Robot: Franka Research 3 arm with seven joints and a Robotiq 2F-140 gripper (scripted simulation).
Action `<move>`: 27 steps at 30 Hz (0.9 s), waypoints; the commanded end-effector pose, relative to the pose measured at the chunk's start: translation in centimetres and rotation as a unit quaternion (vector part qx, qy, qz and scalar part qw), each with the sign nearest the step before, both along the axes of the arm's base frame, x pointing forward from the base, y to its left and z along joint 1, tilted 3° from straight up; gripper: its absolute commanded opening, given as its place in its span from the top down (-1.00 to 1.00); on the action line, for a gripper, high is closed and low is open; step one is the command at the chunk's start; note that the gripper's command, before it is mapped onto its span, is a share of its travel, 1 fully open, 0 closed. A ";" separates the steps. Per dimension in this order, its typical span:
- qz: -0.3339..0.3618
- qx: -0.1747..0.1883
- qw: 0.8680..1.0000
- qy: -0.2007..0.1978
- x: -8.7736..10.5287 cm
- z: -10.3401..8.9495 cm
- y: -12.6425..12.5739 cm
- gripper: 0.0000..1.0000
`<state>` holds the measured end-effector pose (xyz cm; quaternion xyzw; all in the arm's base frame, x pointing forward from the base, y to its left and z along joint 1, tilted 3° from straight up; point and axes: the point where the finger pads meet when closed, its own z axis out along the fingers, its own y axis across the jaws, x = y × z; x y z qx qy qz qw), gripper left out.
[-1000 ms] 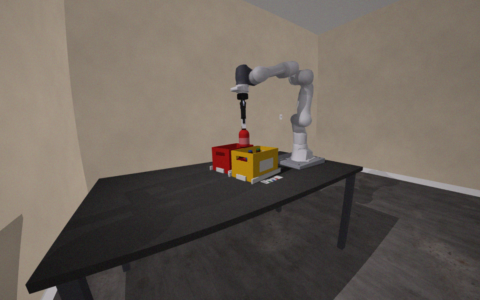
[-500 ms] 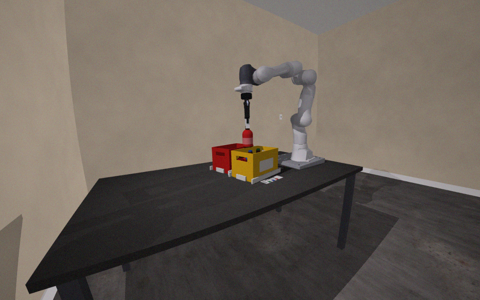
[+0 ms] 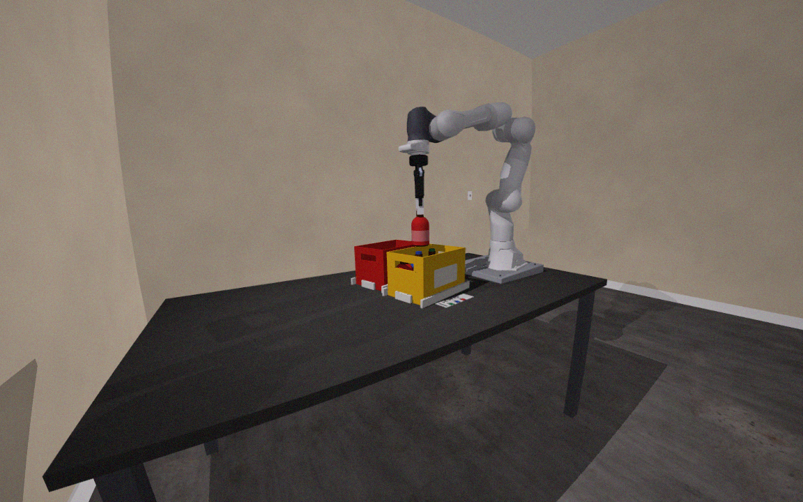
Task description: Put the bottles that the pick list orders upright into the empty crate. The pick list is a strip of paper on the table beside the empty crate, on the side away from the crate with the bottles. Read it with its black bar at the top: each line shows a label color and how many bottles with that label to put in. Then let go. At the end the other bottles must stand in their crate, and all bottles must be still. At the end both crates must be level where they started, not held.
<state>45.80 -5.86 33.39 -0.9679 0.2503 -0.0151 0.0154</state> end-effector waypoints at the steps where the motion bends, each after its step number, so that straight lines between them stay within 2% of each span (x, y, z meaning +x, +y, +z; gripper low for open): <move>1: -0.003 0.000 1.000 -0.006 -0.2 0.4 0.7 1.00; 27: -0.003 0.000 1.000 -0.006 -3.8 0.3 3.9 1.00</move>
